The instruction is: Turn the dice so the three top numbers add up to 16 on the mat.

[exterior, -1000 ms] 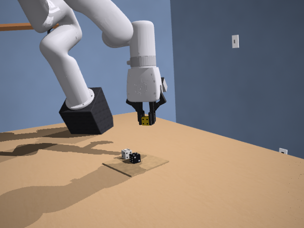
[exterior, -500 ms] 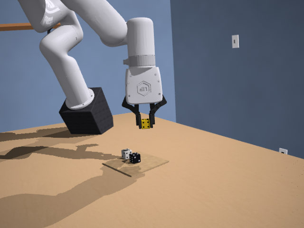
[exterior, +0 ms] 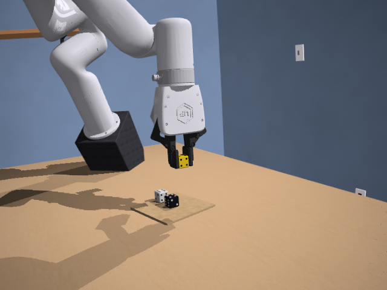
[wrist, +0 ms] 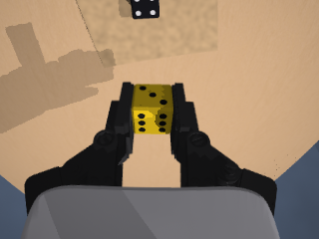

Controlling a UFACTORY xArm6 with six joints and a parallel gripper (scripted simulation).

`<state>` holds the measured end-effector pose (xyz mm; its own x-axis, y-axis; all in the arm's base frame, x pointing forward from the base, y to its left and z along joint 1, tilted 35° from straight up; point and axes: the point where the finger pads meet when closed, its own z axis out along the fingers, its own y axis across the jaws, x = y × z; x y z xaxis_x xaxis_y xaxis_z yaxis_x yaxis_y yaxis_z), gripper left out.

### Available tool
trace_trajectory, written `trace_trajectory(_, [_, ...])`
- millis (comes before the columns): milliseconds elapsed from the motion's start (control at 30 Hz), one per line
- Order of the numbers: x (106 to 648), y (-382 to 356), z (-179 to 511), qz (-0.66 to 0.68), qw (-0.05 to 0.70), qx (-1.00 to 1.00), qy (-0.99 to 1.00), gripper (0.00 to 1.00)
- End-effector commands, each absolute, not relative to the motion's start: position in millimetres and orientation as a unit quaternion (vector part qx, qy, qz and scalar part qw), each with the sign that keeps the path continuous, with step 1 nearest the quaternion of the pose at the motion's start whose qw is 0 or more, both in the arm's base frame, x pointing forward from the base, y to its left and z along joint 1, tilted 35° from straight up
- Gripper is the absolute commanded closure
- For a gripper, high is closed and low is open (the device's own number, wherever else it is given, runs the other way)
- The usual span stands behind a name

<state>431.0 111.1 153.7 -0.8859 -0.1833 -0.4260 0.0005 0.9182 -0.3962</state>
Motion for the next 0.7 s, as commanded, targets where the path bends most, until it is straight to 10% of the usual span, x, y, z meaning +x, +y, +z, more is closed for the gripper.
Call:
trace_trajectory(0, [435.3, 109.1, 158.3, -0.200, 0.222, -0.079, 0.951, 0.79])
trace_trajectory(667, [436.5, 108.2, 157.8, -0.201, 0.221, -0.084, 0.951, 0.79])
